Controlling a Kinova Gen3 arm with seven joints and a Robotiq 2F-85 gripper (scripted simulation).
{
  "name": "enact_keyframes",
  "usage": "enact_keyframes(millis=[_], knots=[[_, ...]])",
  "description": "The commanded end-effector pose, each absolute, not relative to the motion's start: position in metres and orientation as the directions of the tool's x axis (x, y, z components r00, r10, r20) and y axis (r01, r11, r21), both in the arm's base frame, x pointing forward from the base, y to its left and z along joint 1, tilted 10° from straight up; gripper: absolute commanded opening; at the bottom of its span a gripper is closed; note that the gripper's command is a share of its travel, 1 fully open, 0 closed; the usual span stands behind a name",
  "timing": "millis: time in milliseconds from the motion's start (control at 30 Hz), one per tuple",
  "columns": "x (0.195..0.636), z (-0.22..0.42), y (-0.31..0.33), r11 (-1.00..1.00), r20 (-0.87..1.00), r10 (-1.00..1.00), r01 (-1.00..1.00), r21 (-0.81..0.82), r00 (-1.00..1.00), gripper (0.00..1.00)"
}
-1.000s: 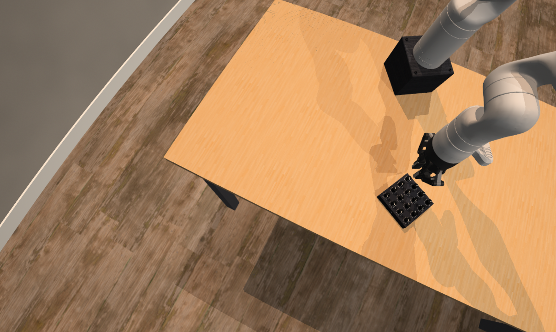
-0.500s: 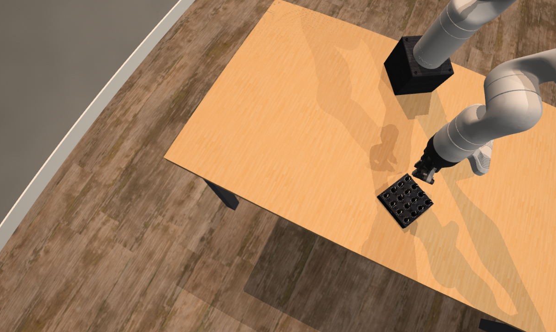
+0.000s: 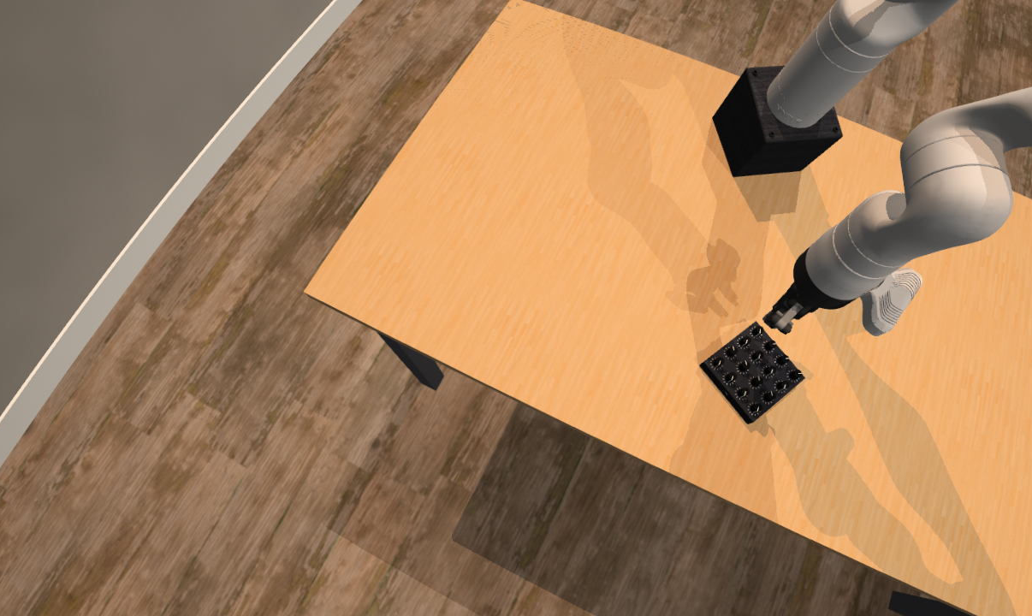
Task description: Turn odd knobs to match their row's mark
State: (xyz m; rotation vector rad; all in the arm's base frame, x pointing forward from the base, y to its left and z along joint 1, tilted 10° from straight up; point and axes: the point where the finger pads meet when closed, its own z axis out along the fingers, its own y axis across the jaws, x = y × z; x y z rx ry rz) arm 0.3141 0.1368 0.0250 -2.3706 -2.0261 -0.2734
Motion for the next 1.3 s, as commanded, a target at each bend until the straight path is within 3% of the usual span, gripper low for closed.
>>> enact_keyframes(millis=[0,400,1267], knots=[[0.3146,0.0262,0.1376,-0.196,0.143,0.973,0.976,0.100,0.181,0.19],[0.3149,0.0279,0.1372,-0.337,0.157,0.934,0.938,0.080,0.322,0.19],[0.3149,0.0282,0.1372,-0.363,0.159,0.924,0.929,0.076,0.348,0.19]])
